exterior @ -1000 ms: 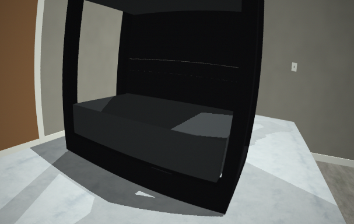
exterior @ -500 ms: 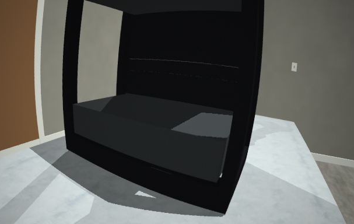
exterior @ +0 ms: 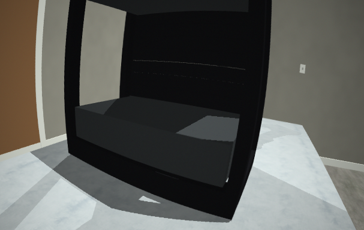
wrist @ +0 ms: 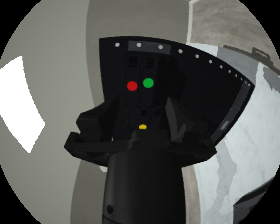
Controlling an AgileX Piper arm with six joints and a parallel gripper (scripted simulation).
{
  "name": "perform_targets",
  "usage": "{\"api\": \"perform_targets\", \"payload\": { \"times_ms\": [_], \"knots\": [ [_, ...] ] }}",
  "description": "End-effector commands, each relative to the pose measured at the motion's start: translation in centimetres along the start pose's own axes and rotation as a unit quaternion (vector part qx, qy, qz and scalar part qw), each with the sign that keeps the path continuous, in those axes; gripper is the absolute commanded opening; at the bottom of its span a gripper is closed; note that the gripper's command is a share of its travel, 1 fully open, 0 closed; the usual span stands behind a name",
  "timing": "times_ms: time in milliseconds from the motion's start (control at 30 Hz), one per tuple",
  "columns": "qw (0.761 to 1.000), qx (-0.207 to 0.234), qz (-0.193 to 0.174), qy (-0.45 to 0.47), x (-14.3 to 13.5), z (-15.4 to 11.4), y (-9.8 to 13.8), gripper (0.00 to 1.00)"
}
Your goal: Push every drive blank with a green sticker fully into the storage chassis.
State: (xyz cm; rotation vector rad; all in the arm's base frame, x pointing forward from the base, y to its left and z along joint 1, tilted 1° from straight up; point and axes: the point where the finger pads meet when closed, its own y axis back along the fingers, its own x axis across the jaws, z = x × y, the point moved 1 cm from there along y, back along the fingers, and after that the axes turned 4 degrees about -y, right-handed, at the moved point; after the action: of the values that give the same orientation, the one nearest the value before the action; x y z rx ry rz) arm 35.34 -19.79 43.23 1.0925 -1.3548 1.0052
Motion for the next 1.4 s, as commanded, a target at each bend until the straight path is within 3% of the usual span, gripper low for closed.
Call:
{"api": "perform_targets", "payload": {
  "times_ms": [0,33,1167,1367],
  "knots": [
    [1.0,0.001,0.0,0.0,0.0,0.0,0.0,1.0],
    [1.0,0.001,0.0,0.0,0.0,0.0,0.0,0.0],
    [1.0,0.001,0.0,0.0,0.0,0.0,0.0,0.0],
    [1.0,0.001,0.0,0.0,-0.7,0.8,2.8,0.0]
  ]
}}
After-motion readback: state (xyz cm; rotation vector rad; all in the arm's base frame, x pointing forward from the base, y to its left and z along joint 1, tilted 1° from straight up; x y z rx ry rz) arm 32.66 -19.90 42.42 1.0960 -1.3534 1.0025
